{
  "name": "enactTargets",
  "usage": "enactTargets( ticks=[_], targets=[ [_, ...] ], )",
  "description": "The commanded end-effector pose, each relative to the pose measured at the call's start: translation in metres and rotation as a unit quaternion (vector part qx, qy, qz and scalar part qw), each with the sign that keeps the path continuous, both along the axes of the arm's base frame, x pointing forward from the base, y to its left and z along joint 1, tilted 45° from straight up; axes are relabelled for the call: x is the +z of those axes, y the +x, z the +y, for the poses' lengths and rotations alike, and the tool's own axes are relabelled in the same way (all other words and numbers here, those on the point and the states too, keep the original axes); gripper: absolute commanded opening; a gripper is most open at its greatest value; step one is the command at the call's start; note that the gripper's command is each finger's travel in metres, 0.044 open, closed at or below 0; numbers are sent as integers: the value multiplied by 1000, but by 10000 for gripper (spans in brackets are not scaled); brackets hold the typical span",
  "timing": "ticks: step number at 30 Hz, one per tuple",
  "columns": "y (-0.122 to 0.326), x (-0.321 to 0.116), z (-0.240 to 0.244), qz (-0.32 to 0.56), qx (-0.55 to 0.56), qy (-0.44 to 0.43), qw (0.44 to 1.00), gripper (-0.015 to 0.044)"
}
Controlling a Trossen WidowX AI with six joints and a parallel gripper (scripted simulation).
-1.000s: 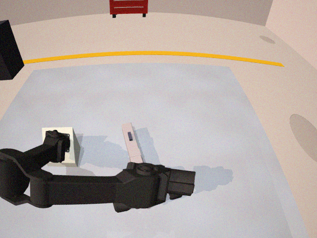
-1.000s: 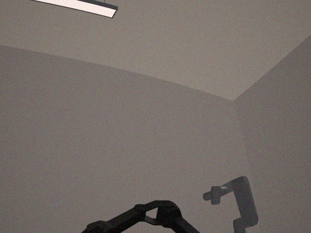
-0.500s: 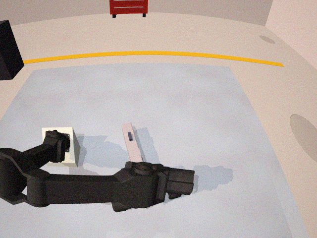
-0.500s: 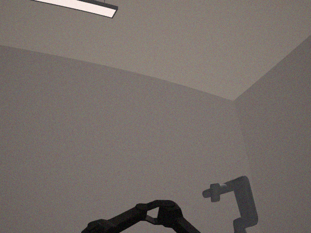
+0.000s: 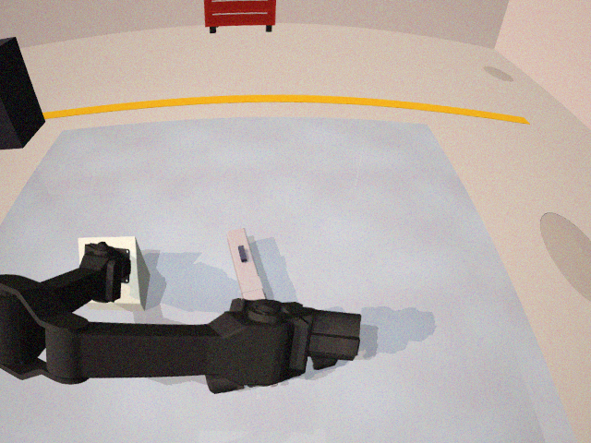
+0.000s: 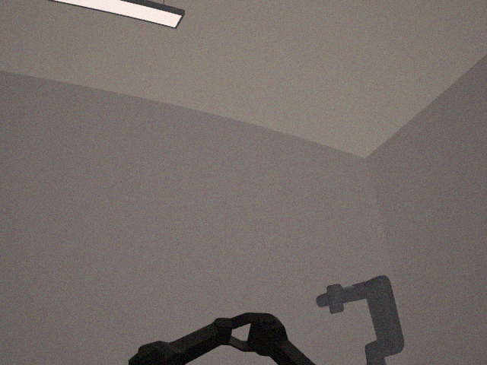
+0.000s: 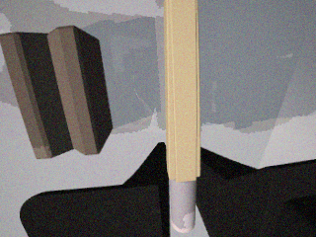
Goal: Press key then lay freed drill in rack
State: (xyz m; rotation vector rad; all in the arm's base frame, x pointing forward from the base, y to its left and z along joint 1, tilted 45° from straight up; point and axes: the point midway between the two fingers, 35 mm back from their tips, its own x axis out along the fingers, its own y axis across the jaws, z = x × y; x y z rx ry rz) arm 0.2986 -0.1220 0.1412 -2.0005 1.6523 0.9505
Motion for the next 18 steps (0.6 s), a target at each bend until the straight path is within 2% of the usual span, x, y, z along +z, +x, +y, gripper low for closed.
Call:
enactTargets(
  ticks=[1,18],
  targets=[
    [1,2,3,-3,2,0,1000,0],
    [-1,4,7,-3,2,1,1000,0]
  ],
)
